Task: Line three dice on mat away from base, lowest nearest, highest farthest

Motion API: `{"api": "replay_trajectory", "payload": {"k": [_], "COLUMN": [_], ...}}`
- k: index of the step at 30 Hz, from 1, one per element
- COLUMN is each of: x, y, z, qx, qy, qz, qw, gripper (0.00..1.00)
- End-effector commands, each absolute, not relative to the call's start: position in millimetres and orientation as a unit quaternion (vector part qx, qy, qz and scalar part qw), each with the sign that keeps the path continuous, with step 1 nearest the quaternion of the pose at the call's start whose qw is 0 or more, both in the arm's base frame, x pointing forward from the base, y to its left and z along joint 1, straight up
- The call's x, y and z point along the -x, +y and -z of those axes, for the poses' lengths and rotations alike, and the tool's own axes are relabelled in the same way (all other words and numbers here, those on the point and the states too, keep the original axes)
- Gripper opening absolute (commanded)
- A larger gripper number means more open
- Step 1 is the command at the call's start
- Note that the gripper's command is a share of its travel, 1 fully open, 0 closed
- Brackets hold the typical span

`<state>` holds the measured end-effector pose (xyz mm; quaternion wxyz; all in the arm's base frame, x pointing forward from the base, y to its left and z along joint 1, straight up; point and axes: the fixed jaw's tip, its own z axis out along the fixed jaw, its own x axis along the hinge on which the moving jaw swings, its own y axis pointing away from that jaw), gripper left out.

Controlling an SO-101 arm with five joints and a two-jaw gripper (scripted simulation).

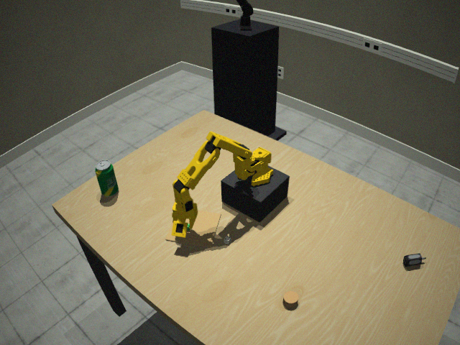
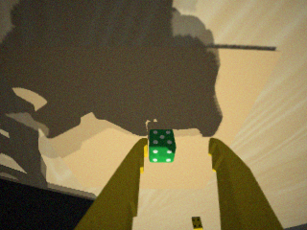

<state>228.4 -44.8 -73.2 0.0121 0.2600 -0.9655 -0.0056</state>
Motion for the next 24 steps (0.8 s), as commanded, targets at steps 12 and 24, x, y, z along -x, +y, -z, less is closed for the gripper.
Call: {"api": "replay_trajectory", "payload": {"k": [12,24], "x": [-233,-231], "y": [-47,-47], "z": [31,15], "qx": [-0.254,-0.254], "qy": [-0.967,-0.967], "qz": [0.003,0.003], "qw": [0.006,0.006], "gripper": [0.27,0.27]}}
